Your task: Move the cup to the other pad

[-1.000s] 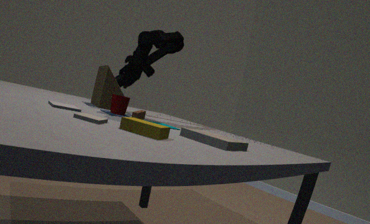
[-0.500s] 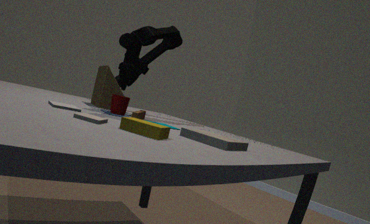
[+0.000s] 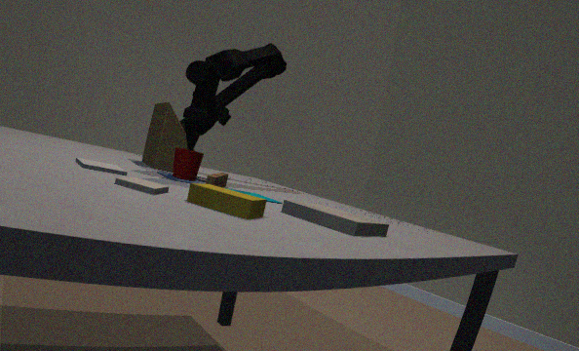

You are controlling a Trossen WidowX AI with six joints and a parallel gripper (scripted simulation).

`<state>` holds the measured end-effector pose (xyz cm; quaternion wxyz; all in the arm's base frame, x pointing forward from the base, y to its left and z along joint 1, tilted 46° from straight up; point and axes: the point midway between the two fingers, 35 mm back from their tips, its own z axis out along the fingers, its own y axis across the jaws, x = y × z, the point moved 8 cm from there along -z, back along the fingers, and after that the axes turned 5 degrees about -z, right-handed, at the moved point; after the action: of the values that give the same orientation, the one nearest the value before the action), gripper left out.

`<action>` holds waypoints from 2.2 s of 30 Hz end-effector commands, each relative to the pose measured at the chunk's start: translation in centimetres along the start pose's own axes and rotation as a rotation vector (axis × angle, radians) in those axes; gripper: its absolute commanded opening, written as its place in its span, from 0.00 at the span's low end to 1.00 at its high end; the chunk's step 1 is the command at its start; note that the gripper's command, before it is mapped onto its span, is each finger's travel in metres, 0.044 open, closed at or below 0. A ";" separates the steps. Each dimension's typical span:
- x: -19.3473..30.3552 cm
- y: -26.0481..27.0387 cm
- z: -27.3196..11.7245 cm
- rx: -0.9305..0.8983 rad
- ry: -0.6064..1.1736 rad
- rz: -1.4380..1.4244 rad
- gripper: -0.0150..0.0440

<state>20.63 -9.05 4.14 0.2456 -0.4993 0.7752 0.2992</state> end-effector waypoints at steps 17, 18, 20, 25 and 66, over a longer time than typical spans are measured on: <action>-0.1 0.2 3.3 -0.004 -0.007 0.005 0.50; -0.1 0.2 3.5 -0.004 -0.007 0.005 0.50; -0.1 0.2 3.8 -0.004 -0.008 0.005 0.50; -0.1 0.3 4.1 -0.005 -0.009 0.005 0.50; 0.1 0.5 -2.0 -0.004 -0.007 0.005 0.25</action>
<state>20.09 -9.83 5.02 0.2449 -0.4943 0.7752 0.3079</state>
